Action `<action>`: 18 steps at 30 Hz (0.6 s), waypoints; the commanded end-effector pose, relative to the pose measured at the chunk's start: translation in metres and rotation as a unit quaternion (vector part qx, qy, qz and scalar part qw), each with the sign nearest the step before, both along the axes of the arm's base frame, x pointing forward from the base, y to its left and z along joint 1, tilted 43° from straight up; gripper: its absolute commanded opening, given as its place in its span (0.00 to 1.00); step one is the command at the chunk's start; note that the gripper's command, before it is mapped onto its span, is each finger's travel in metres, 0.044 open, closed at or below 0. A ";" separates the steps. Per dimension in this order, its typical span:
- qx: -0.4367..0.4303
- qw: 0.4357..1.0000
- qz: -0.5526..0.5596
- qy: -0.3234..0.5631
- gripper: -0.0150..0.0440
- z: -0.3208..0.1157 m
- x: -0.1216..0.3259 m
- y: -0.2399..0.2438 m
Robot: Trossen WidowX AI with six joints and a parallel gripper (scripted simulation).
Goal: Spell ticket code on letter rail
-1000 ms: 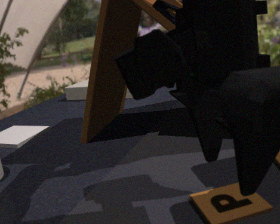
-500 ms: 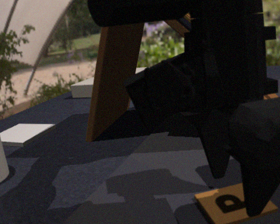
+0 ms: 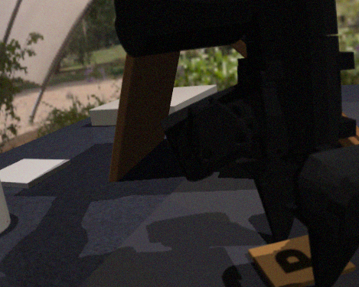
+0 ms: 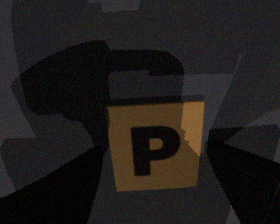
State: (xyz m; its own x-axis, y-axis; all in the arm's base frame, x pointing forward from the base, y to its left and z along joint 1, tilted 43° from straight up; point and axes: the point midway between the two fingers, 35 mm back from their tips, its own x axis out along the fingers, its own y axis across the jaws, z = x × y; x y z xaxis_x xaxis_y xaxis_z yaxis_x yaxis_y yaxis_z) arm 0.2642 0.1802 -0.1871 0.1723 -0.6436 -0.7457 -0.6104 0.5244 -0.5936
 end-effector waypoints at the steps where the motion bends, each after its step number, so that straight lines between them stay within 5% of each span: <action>1: 0.000 1.000 0.003 0.000 0.76 0.000 0.001 0.000; 11: 0.000 1.000 0.003 0.000 0.65 0.000 0.001 0.000; 18: 0.000 1.000 0.003 0.000 0.34 0.004 -0.001 0.003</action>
State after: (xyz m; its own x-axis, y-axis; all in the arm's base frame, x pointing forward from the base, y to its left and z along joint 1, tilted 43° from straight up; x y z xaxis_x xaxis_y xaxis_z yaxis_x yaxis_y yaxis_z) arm 0.2641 0.1817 -0.1854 0.1751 -0.6430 -0.7456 -0.6122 0.5220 -0.5939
